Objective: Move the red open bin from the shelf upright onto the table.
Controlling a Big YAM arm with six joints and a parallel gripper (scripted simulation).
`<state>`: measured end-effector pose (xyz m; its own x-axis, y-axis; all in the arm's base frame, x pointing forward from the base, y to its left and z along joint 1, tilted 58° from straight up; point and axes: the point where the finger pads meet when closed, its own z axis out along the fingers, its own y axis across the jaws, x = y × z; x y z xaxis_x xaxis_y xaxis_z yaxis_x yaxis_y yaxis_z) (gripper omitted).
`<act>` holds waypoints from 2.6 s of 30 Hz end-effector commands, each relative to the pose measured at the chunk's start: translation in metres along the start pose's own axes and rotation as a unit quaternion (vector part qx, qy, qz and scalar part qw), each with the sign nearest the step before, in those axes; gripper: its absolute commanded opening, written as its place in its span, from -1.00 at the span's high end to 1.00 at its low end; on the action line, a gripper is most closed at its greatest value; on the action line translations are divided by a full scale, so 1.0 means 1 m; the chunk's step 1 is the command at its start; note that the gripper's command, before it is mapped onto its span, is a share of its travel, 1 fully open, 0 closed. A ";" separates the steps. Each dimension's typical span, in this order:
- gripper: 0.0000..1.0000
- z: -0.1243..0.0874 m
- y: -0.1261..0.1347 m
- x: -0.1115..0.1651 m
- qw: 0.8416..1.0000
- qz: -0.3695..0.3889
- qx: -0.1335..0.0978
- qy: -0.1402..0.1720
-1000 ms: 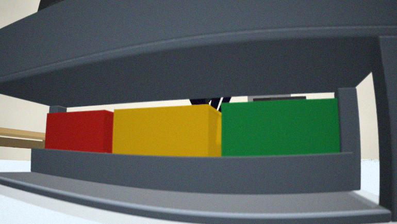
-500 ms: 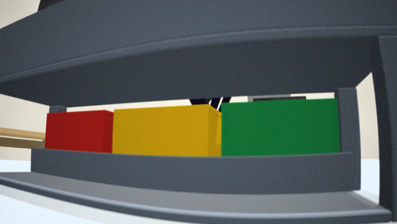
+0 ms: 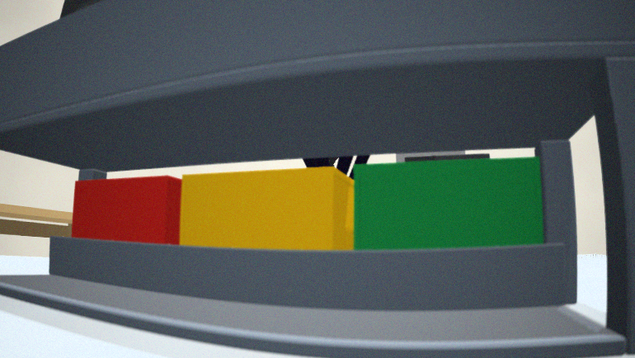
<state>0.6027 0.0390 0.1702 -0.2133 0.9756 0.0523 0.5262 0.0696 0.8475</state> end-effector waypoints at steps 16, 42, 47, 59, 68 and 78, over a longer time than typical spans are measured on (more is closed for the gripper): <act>0.15 0.007 -0.011 0.004 1.000 0.003 0.006 0.002; 0.15 0.007 -0.011 0.004 1.000 0.004 0.008 0.002; 0.15 0.007 -0.011 0.004 1.000 0.004 0.008 0.002; 0.15 0.007 -0.011 0.004 1.000 0.003 0.008 0.002; 0.15 0.008 -0.008 0.004 1.000 0.003 0.004 0.002; 0.15 0.011 -0.005 0.004 1.000 0.003 0.002 0.001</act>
<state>0.6022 0.0399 0.1644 -0.2132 0.9756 0.0534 0.5304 0.0697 0.8449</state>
